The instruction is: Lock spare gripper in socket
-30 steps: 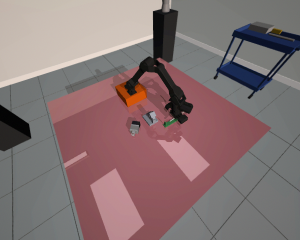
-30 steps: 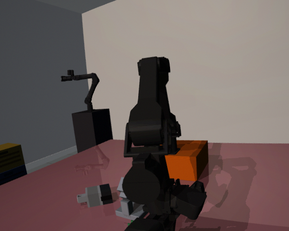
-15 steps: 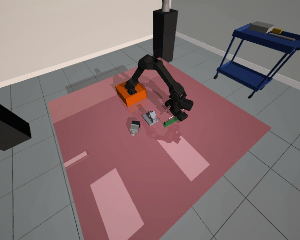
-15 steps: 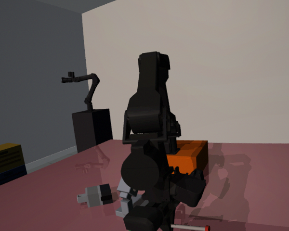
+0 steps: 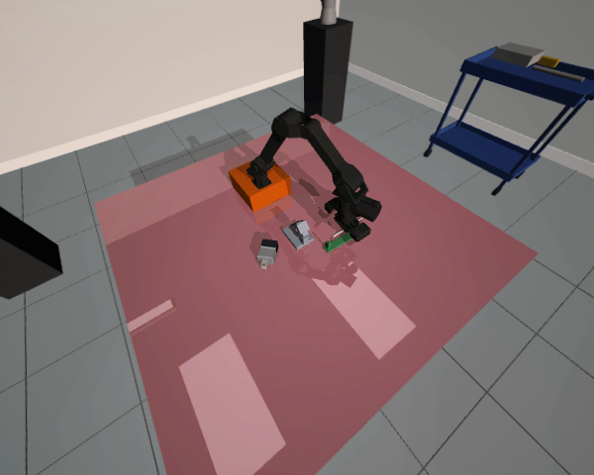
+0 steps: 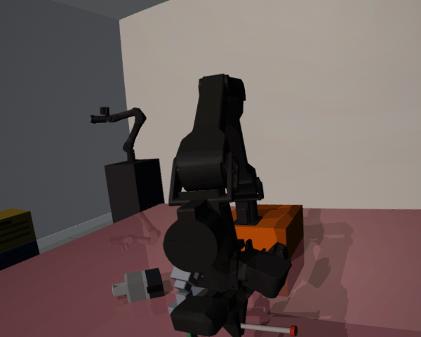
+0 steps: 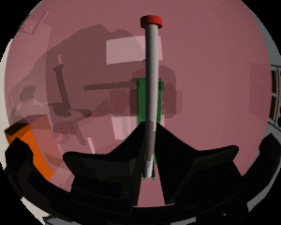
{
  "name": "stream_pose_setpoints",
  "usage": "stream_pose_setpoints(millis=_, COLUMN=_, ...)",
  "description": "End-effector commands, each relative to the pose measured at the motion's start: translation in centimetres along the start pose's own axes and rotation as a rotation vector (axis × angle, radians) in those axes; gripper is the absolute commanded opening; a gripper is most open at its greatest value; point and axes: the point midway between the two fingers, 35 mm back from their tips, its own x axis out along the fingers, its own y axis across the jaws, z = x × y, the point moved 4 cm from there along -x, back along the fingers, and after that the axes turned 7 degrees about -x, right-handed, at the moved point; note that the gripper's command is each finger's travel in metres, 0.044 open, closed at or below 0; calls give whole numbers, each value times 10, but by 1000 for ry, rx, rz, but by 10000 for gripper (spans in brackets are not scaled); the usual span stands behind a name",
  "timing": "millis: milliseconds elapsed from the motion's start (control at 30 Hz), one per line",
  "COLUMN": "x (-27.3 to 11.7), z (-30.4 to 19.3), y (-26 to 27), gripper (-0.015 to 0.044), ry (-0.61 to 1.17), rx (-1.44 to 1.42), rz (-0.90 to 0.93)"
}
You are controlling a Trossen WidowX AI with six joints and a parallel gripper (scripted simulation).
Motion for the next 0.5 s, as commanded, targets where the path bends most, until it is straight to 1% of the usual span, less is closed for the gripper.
stream_pose_setpoints(millis=0, x=-5, z=-11, y=1, gripper=0, ry=0, rx=-1, rz=4)
stream_pose_setpoints(millis=333, x=-18, z=-40, y=3, gripper=0, ry=2, rx=-2, rz=4)
stream_pose_setpoints(millis=467, x=-20, z=-44, y=3, gripper=0, ry=3, rx=-3, rz=4)
